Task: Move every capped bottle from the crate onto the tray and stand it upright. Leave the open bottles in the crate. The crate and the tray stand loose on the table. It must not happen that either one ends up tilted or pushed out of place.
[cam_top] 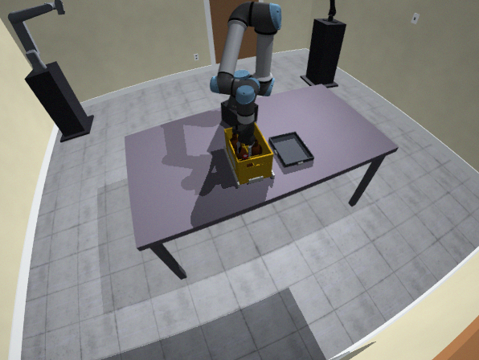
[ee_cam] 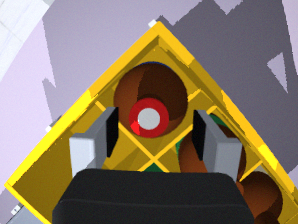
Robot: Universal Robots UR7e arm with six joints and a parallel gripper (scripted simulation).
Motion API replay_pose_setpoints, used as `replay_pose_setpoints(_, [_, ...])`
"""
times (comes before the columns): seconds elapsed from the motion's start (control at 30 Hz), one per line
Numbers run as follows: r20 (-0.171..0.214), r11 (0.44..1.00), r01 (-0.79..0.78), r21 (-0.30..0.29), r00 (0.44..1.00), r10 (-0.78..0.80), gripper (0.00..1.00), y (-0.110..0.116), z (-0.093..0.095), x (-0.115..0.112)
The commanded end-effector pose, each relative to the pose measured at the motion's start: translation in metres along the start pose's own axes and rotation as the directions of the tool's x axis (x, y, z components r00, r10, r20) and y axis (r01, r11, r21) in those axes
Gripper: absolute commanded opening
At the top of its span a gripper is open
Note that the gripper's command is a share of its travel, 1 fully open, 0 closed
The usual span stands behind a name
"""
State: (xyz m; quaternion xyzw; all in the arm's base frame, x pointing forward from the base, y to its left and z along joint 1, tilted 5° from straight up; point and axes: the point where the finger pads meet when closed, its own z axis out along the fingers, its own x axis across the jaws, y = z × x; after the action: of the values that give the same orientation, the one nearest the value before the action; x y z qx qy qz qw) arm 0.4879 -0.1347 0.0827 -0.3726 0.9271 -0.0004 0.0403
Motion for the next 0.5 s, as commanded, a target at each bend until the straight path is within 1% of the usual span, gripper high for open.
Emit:
replay_pose_setpoints(0.0, [0.0,1.0,0.0,0.001,1.0,0.0,1.0,0.0,0.005,0.0])
replay_pose_setpoints(0.23, [0.0,1.0,0.0,0.001,1.0,0.0,1.0,-0.001,0.015,0.0])
replay_pose_setpoints(0.33, [0.0,1.0,0.0,0.001,1.0,0.0,1.0,0.0,0.014,0.0])
replay_pose_setpoints(0.47, [0.0,1.0,0.0,0.001,1.0,0.0,1.0,0.0,0.019,0.0])
